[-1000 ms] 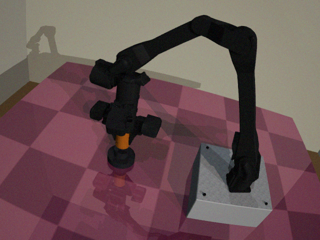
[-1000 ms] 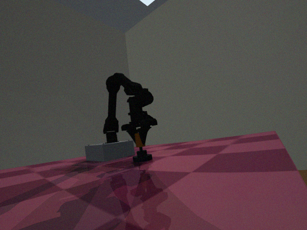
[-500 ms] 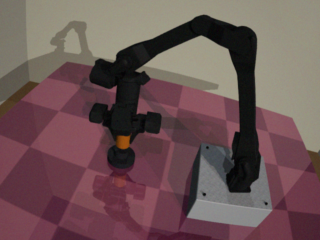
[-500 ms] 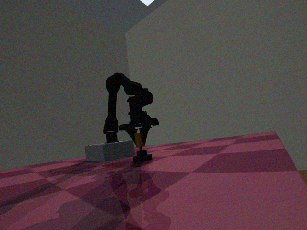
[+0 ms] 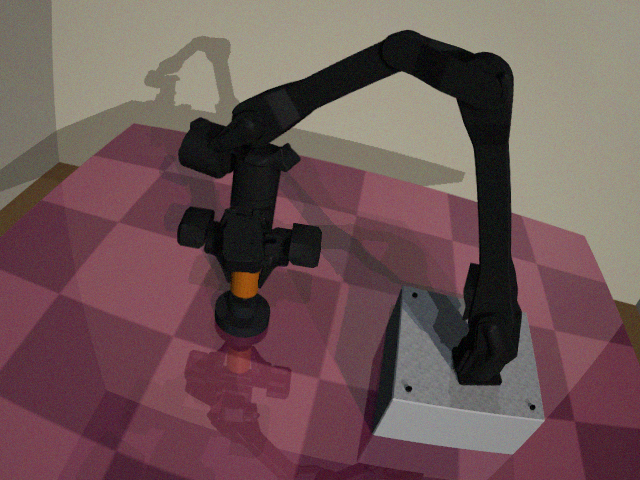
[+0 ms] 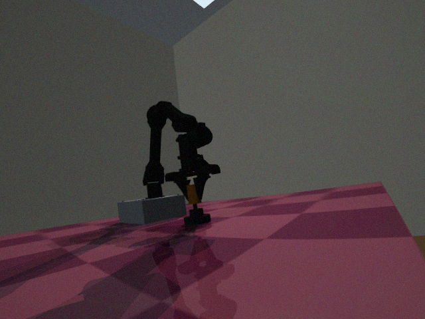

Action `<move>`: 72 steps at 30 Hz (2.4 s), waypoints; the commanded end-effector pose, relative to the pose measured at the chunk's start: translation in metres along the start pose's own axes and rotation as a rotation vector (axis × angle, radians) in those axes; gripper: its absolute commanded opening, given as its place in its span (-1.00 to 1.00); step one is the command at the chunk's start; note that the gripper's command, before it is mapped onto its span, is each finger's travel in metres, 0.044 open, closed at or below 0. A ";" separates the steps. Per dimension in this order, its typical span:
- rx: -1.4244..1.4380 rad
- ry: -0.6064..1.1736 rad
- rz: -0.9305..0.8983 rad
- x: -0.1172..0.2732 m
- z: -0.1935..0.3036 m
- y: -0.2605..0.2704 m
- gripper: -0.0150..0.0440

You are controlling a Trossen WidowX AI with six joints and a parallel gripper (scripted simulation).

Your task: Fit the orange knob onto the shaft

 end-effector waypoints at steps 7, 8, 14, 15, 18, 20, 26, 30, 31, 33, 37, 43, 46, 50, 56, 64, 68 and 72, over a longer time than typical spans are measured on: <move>0.007 -0.001 0.001 0.005 -0.001 0.002 -0.49; 0.015 -0.001 0.001 0.005 -0.001 0.002 -0.49; 0.206 -0.001 0.001 0.005 -0.001 0.001 -0.49; 0.216 -0.001 0.001 0.005 -0.001 0.001 -0.49; 0.216 -0.001 0.002 0.003 0.000 0.000 -0.49; 0.216 -0.001 0.002 0.003 0.000 -0.001 -0.49; 0.216 -0.001 0.002 0.000 0.000 -0.001 -0.49; 0.216 -0.001 0.001 0.000 0.000 0.000 -0.49; 0.216 -0.001 0.001 0.000 0.000 0.000 -0.49; 0.216 -0.001 0.001 0.000 0.000 0.000 -0.49; 0.216 -0.001 0.001 0.002 -0.001 0.000 -0.49; 0.242 -0.001 0.001 0.005 -0.001 0.002 -0.49; 0.332 -0.001 0.001 0.005 -0.001 0.002 -0.49; 0.426 -0.001 0.001 0.004 -0.001 0.002 -0.49; 0.426 -0.001 0.002 0.001 0.000 0.001 -0.49; 0.426 -0.001 0.002 0.000 0.000 0.001 -0.49; 0.426 -0.001 0.001 0.000 -0.001 0.001 -0.49; 0.426 -0.001 0.001 0.000 -0.001 0.001 -0.49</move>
Point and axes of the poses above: the point midway between the two fingers, 35 mm back from their tips, its own x axis back along the fingers, its own y axis across the jaws, z = x × y, the point moved 8 cm from there along x, back along the fingers, and after that the axes turned 4 degrees about x, right-handed, at the moved point
